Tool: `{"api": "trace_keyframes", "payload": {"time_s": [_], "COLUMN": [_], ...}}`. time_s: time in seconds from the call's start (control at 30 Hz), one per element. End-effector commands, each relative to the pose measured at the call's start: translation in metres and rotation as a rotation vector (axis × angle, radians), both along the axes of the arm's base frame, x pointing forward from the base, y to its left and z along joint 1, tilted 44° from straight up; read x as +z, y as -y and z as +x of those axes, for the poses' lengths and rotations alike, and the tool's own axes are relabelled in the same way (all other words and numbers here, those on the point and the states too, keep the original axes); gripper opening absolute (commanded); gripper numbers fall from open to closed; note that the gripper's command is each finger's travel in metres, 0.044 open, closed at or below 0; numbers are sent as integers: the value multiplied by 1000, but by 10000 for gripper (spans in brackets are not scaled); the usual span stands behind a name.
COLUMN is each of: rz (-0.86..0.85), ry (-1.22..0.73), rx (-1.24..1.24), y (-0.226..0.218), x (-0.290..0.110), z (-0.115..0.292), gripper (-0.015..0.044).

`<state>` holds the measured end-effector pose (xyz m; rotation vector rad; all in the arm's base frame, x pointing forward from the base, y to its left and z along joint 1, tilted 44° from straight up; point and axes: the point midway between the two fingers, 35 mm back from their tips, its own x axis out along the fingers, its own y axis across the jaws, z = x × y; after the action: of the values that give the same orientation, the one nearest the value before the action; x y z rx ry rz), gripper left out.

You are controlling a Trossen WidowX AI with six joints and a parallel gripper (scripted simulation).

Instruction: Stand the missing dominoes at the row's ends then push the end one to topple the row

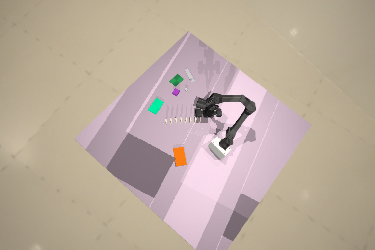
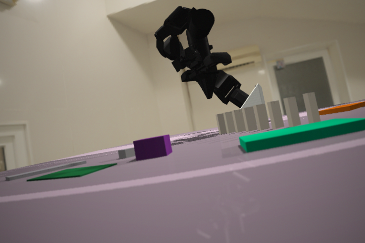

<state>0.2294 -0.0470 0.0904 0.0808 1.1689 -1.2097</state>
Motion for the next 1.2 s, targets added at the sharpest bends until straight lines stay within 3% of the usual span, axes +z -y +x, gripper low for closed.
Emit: {"api": "trace_keyframes", "payload": {"time_s": [0.0,1.07,1.17], "rz": [-4,-4,0], "ry": [9,9,10], "rx": [-5,-5,-4], "y": [1,1,17], "x": [0,0,-18], "z": [0,0,1], "gripper": [0,0,0]}}
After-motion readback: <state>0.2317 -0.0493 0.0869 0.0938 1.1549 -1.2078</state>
